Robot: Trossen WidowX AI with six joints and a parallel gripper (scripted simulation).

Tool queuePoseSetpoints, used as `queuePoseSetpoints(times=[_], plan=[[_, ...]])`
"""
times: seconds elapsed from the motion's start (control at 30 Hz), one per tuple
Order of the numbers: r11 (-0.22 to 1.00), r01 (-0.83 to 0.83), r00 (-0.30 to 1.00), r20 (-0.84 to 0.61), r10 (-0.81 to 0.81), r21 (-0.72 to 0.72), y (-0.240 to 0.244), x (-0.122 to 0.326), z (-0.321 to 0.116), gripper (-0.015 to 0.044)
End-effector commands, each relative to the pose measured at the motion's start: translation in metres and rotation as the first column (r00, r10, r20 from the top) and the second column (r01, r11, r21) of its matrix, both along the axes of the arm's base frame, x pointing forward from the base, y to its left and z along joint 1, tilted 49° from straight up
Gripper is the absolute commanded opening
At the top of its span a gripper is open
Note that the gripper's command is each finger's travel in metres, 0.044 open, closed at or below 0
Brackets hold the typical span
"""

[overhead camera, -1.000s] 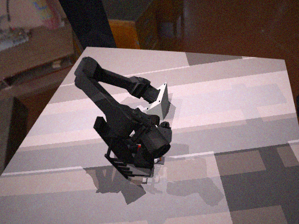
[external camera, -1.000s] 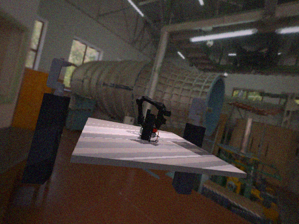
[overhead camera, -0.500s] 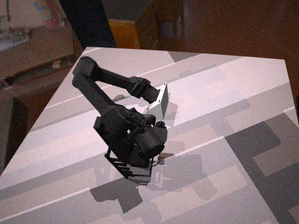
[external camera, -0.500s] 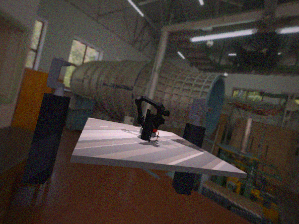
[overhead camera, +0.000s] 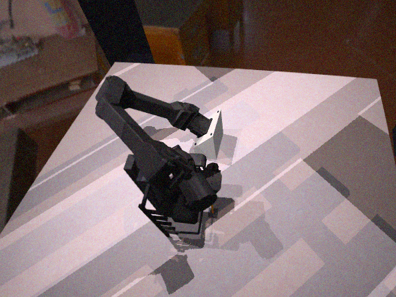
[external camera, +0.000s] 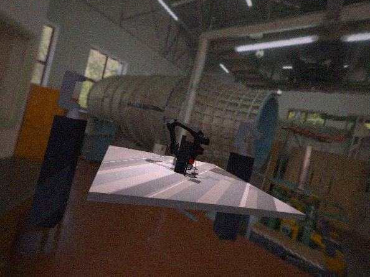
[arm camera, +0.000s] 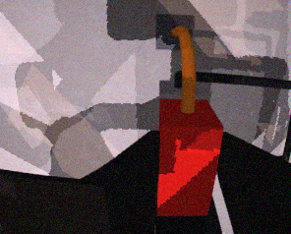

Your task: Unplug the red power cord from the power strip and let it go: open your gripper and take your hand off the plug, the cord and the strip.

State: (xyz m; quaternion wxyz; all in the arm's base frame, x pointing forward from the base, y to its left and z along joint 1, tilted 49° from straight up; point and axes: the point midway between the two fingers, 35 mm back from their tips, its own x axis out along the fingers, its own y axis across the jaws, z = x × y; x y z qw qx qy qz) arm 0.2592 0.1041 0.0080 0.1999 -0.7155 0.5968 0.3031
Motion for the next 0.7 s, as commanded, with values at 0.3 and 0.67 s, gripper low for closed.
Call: queuePoseSetpoints(times=[0.3,0.67], plan=[[1.0,0.0,1.0,0.0,0.0,0.0,0.001,0.0,0.0,0.0],[1.0,-0.001,1.0,0.0,0.001,0.002,0.012,-0.002,-0.012,0.0]])
